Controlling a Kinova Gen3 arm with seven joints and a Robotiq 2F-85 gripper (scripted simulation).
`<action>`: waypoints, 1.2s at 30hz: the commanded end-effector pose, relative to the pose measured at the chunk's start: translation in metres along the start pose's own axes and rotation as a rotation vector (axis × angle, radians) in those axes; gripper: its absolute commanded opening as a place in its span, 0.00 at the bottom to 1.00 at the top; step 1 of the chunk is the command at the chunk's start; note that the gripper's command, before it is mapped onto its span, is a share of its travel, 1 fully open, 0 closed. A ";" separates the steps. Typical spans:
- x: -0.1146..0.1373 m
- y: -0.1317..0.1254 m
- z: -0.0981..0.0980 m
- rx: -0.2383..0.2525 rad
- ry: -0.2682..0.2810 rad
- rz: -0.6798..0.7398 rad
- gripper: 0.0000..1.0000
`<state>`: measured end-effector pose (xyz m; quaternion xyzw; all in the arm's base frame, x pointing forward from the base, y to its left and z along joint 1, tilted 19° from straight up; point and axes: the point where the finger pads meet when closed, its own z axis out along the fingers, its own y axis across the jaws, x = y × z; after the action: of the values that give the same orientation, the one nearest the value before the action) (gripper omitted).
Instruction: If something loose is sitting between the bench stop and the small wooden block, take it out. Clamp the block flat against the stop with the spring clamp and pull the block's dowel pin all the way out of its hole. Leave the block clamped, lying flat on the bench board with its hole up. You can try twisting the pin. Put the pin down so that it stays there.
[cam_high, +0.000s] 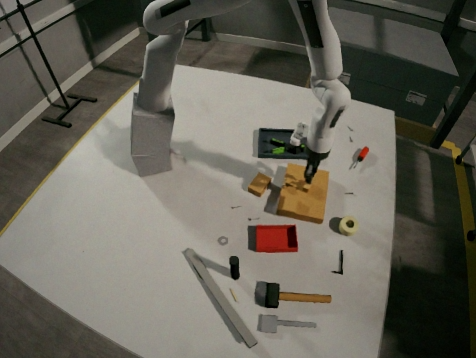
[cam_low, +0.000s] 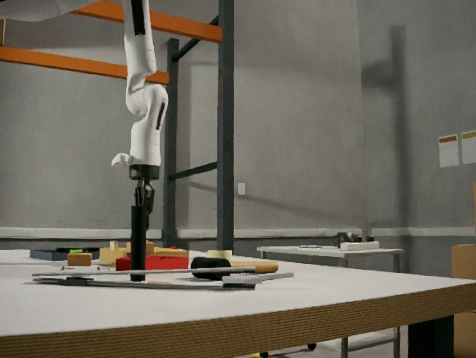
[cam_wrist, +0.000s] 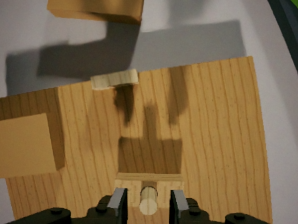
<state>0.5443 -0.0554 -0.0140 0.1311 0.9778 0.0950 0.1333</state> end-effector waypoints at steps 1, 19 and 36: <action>-0.001 0.000 0.003 0.000 -0.002 0.000 0.34; -0.001 0.000 0.017 0.000 -0.002 0.000 0.34; -0.001 0.000 0.020 0.000 -0.002 0.000 0.34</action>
<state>0.5502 -0.0525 -0.0334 0.1312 0.9777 0.0949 0.1335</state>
